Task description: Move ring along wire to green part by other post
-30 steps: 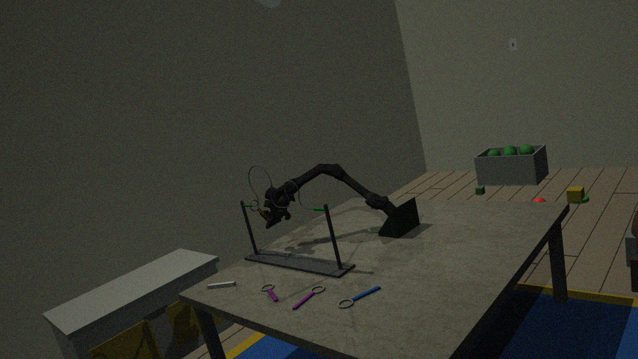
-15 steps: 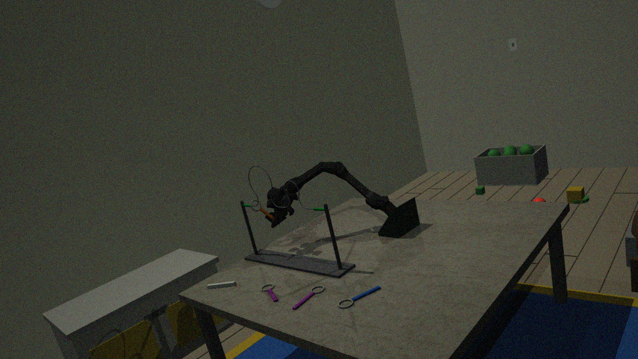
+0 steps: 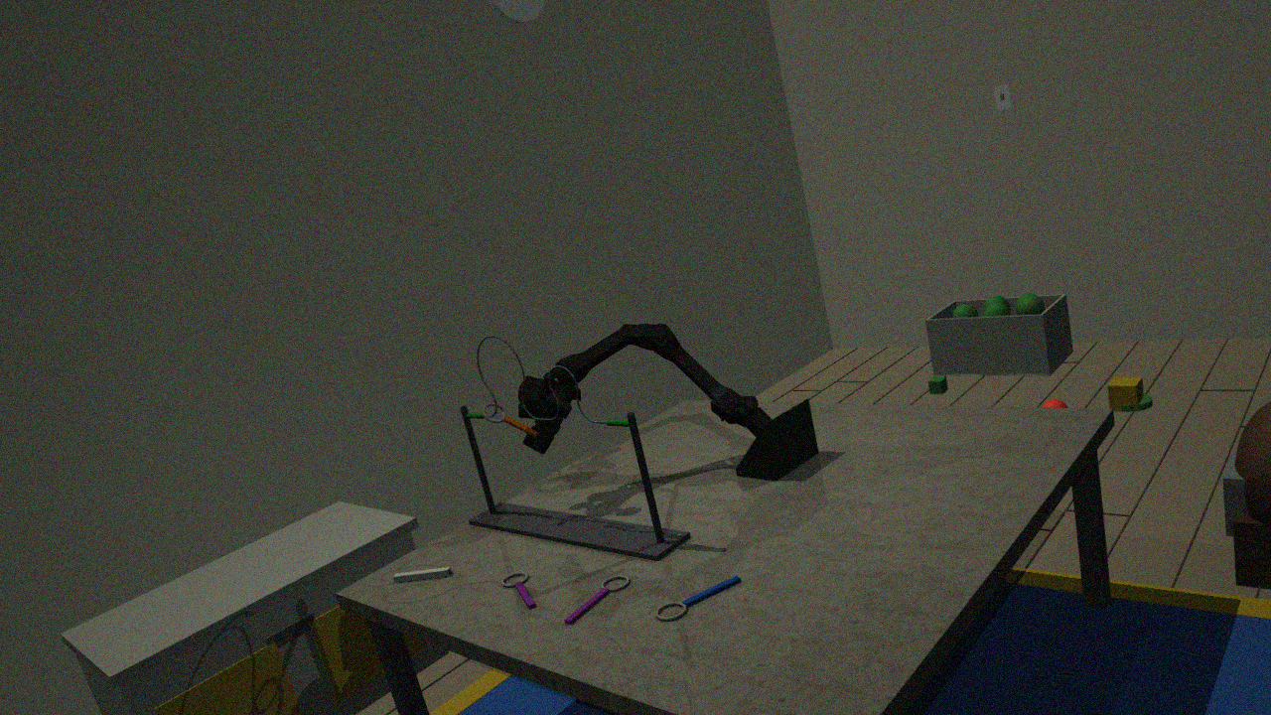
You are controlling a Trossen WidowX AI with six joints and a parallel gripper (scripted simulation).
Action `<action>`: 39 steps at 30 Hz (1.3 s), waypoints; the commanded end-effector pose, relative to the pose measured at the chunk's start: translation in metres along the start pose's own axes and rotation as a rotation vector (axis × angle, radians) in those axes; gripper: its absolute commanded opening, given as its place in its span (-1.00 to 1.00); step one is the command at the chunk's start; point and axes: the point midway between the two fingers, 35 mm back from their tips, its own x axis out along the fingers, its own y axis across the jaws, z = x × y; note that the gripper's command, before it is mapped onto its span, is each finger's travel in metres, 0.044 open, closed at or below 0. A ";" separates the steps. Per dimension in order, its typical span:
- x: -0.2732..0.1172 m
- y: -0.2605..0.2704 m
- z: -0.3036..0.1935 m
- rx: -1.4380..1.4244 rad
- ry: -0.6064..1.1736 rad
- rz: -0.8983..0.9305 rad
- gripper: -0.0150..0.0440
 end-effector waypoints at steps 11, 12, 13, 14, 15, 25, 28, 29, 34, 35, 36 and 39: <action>-0.005 0.055 0.007 0.321 0.007 0.183 -1.00; -0.006 0.058 0.008 0.343 0.007 0.195 -1.00; -0.006 0.062 0.009 0.365 0.007 0.207 -1.00; -0.007 0.065 0.011 0.387 0.007 0.219 -1.00; -0.008 0.069 0.012 0.409 0.008 0.231 -1.00; -0.019 0.100 0.030 0.628 0.012 0.351 -1.00; -0.022 0.106 0.036 0.681 0.013 0.380 -1.00; -0.023 0.108 0.038 0.698 0.013 0.389 -1.00; -0.028 0.117 0.047 0.779 0.016 0.433 -1.00; -0.029 0.119 0.048 0.793 0.016 0.440 -1.00; -0.030 0.120 0.050 0.807 0.016 0.448 -1.00; -0.033 0.125 0.056 0.854 0.018 0.473 -1.00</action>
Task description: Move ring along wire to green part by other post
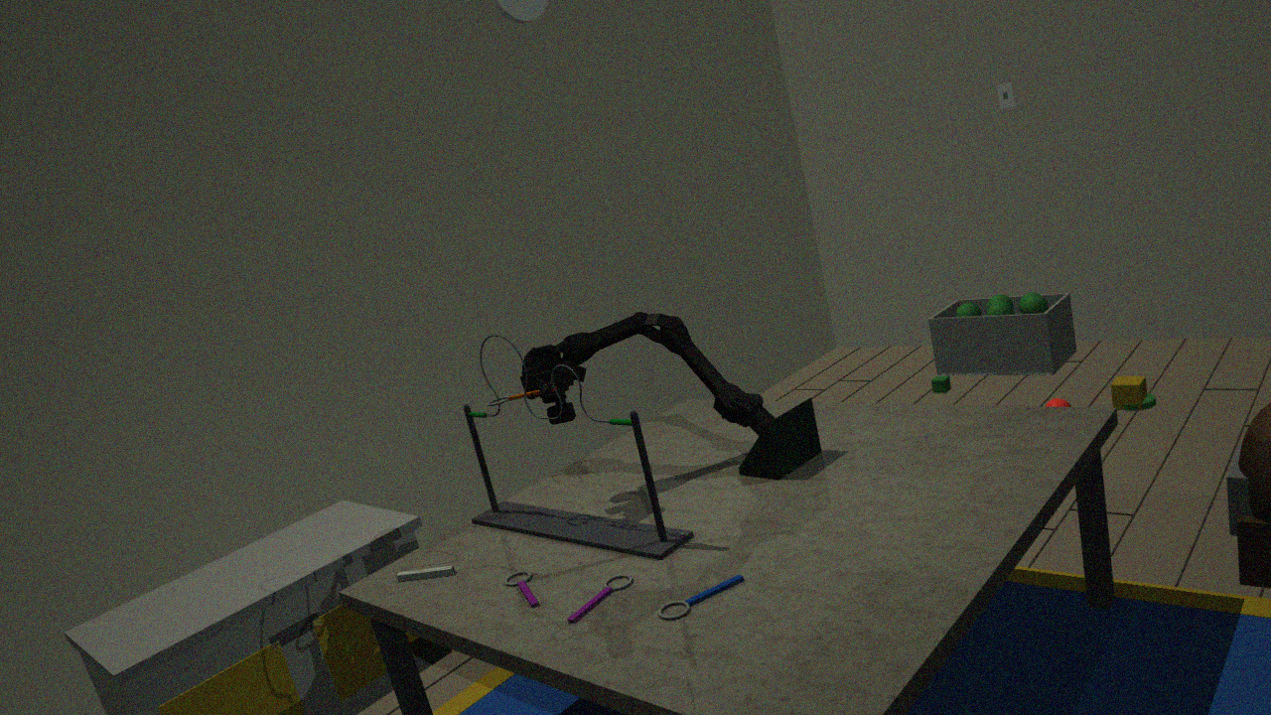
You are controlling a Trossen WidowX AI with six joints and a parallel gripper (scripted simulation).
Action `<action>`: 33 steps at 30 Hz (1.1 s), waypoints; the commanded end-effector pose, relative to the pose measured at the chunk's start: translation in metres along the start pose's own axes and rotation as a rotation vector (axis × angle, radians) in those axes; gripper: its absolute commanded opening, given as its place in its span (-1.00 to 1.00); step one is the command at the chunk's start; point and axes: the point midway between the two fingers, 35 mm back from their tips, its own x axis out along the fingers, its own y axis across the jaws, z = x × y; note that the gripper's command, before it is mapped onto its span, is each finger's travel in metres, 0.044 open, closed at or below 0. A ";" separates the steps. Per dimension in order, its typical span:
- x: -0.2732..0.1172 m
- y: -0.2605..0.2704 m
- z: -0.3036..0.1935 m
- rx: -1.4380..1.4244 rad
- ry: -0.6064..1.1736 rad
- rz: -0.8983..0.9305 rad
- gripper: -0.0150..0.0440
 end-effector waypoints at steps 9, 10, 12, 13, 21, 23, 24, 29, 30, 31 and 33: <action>-0.004 0.035 0.004 0.175 0.004 0.104 -1.00; -0.004 0.037 0.004 0.188 0.004 0.111 -1.00; -0.005 0.041 0.005 0.214 0.005 0.125 -1.00; -0.005 0.044 0.005 0.226 0.006 0.131 -1.00; -0.007 0.060 0.011 0.321 -0.003 0.177 -1.00; -0.004 0.065 0.013 0.348 -0.028 0.183 -1.00; -0.003 0.068 0.014 0.363 -0.044 0.186 -1.00; -0.003 0.079 0.020 0.418 -0.070 0.205 -1.00; -0.003 0.081 0.021 0.425 -0.070 0.208 -1.00; -0.003 0.082 0.021 0.428 -0.070 0.210 -1.00; -0.004 0.084 0.023 0.433 -0.069 0.211 -1.00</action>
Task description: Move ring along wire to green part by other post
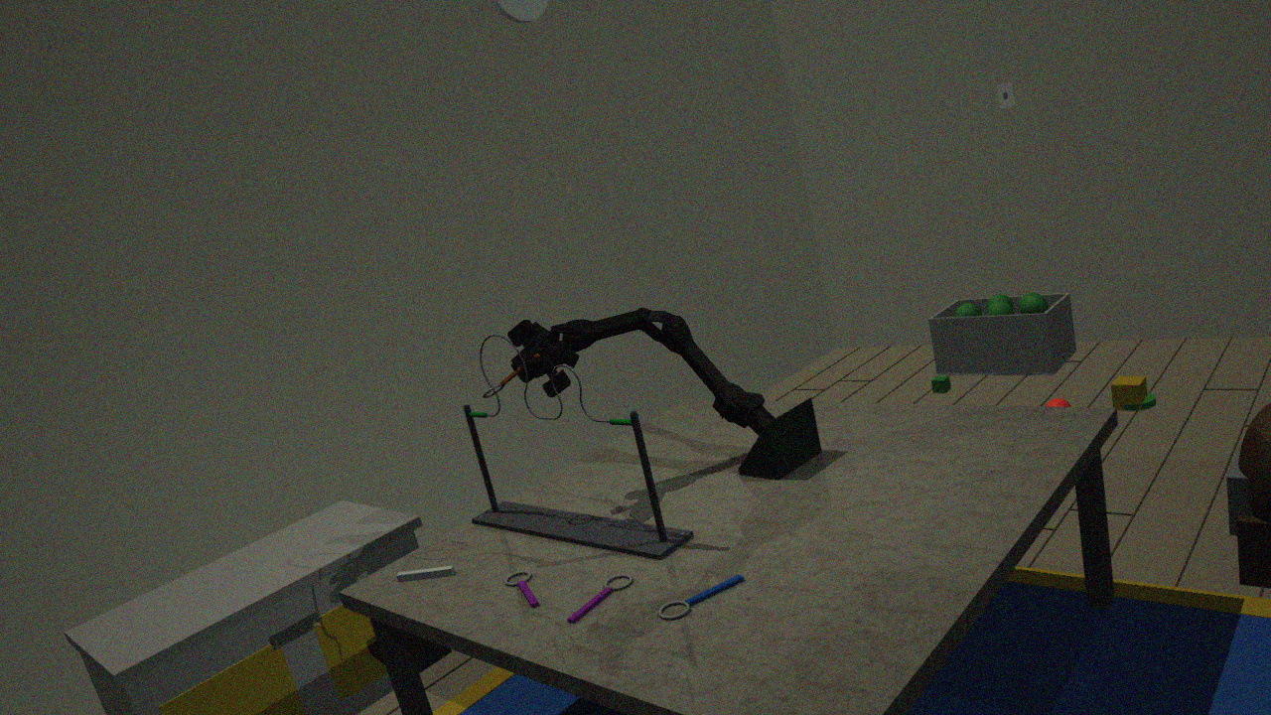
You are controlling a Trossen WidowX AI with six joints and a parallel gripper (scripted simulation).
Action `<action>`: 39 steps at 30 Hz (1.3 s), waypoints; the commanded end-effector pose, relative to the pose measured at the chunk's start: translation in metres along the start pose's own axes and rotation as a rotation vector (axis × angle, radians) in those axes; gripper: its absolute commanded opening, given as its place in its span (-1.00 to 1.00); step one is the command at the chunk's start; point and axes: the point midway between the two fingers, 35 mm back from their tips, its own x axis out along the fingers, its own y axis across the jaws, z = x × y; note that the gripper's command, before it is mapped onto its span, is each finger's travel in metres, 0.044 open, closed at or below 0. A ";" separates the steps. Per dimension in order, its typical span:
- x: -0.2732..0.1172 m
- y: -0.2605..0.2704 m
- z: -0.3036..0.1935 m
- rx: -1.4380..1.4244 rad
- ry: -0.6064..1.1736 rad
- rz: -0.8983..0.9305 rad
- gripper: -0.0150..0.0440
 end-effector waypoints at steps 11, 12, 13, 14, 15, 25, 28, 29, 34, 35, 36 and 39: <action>-0.001 0.015 0.002 -0.006 -0.011 -0.003 -1.00; -0.001 0.015 0.002 -0.013 -0.011 -0.007 -1.00; -0.001 0.015 0.002 -0.020 -0.011 -0.010 -1.00; -0.001 0.015 0.002 -0.028 -0.011 -0.015 -1.00; -0.001 0.015 0.002 -0.037 -0.012 -0.020 -1.00; -0.001 0.012 0.002 -0.141 -0.016 -0.073 -1.00; -0.001 0.011 0.003 -0.173 -0.017 -0.090 -1.00; -0.001 0.010 0.003 -0.185 -0.018 -0.096 -1.00; -0.001 0.008 0.003 -0.241 -0.021 -0.125 -1.00; -0.001 0.007 0.003 -0.252 -0.021 -0.131 -1.00; -0.001 0.007 0.003 -0.263 -0.022 -0.137 -1.00; -0.001 0.006 0.004 -0.297 -0.024 -0.154 -1.00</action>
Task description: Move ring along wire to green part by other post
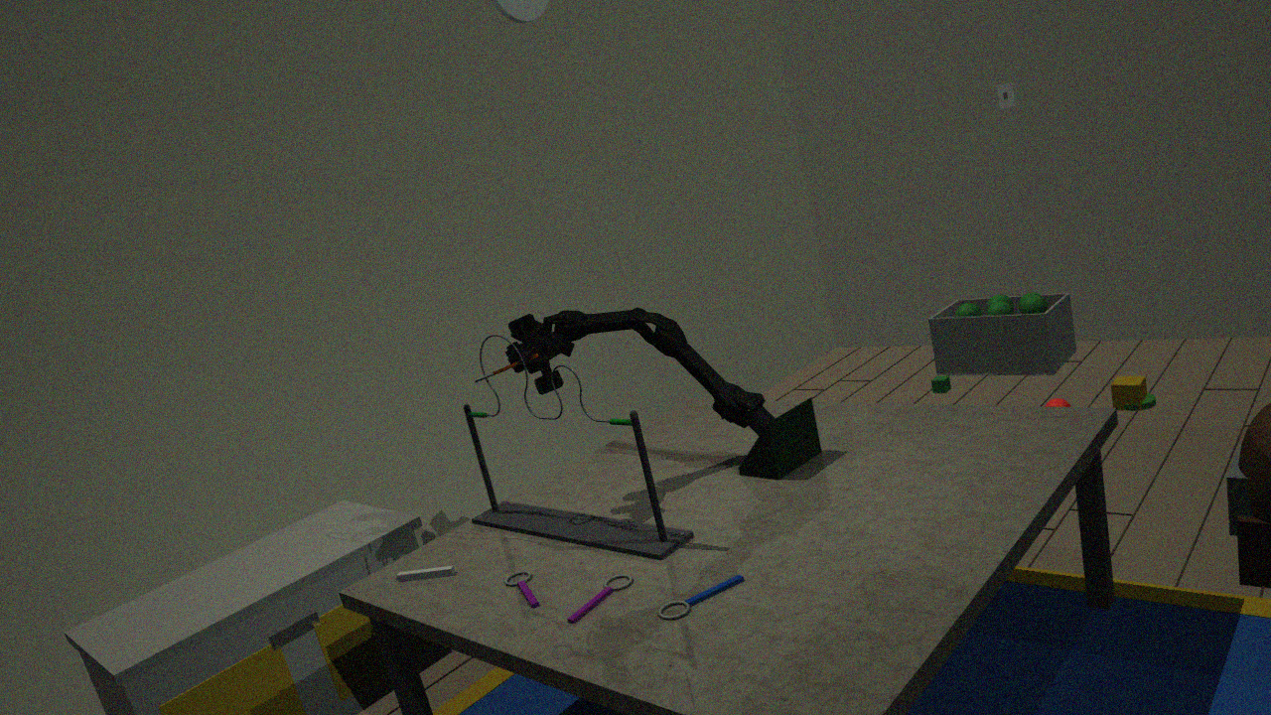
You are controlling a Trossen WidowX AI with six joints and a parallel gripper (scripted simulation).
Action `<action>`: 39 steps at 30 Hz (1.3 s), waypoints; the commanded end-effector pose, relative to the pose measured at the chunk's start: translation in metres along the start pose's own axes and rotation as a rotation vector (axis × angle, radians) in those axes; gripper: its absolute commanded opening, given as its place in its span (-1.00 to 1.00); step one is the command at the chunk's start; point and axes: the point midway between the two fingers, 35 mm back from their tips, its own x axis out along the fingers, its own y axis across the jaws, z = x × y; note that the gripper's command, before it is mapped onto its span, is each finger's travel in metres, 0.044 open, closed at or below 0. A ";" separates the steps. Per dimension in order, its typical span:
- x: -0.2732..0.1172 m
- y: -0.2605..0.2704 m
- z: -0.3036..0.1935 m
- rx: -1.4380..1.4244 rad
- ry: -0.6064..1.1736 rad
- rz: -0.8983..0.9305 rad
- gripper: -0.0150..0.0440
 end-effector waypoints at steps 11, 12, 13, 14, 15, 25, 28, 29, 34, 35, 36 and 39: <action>0.000 -0.005 0.001 -0.171 -0.013 -0.085 -1.00; 0.000 -0.006 0.002 -0.182 -0.014 -0.091 -1.00; 0.000 -0.006 0.002 -0.193 -0.015 -0.097 -1.00; 0.000 -0.007 0.002 -0.204 -0.016 -0.103 -1.00; 0.000 -0.007 0.002 -0.216 -0.016 -0.109 -1.00; -0.001 -0.012 0.003 -0.328 -0.025 -0.170 -1.00; -0.001 -0.013 0.004 -0.362 -0.027 -0.188 -1.00; -0.001 -0.014 0.004 -0.374 -0.028 -0.194 -1.00; -0.001 -0.016 0.005 -0.430 -0.033 -0.225 -1.00; -0.001 -0.017 0.005 -0.441 -0.034 -0.231 -1.00; -0.001 -0.017 0.005 -0.452 -0.035 -0.237 -1.00; -0.001 -0.018 0.006 -0.486 -0.038 -0.256 -1.00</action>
